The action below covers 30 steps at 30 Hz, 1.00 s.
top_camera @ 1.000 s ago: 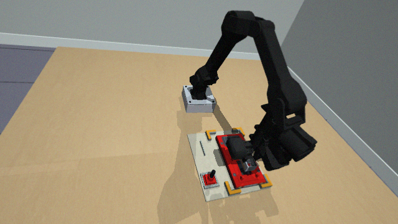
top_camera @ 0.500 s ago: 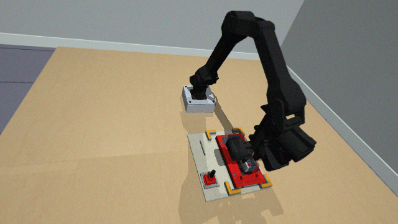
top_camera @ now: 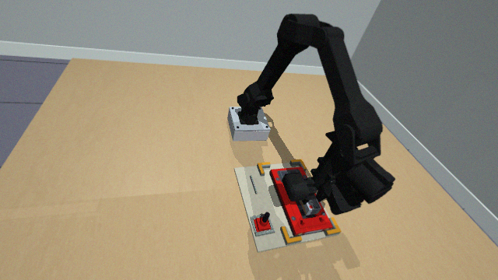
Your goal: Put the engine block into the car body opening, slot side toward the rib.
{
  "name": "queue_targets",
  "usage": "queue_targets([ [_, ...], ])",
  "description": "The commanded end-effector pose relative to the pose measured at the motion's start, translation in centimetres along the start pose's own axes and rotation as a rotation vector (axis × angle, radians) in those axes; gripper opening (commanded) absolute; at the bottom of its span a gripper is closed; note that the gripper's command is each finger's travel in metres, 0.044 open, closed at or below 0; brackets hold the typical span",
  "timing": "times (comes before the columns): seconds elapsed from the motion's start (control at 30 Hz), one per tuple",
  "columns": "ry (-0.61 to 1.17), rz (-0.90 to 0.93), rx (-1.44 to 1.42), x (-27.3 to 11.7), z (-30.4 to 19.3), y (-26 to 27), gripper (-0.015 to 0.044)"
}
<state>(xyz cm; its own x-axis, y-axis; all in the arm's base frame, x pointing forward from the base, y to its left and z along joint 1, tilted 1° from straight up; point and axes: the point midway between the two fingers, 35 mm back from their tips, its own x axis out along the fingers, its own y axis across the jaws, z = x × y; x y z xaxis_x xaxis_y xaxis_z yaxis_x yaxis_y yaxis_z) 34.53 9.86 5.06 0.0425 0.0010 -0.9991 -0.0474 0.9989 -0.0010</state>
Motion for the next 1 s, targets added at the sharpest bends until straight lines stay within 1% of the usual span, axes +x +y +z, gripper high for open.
queue_targets([
  [0.0, 0.0, -0.006, 0.003, 0.18, 0.02, -0.1, 0.0159],
  [0.97, 0.0, -0.006, -0.004, 0.63, 0.02, -0.12, 0.0159],
])
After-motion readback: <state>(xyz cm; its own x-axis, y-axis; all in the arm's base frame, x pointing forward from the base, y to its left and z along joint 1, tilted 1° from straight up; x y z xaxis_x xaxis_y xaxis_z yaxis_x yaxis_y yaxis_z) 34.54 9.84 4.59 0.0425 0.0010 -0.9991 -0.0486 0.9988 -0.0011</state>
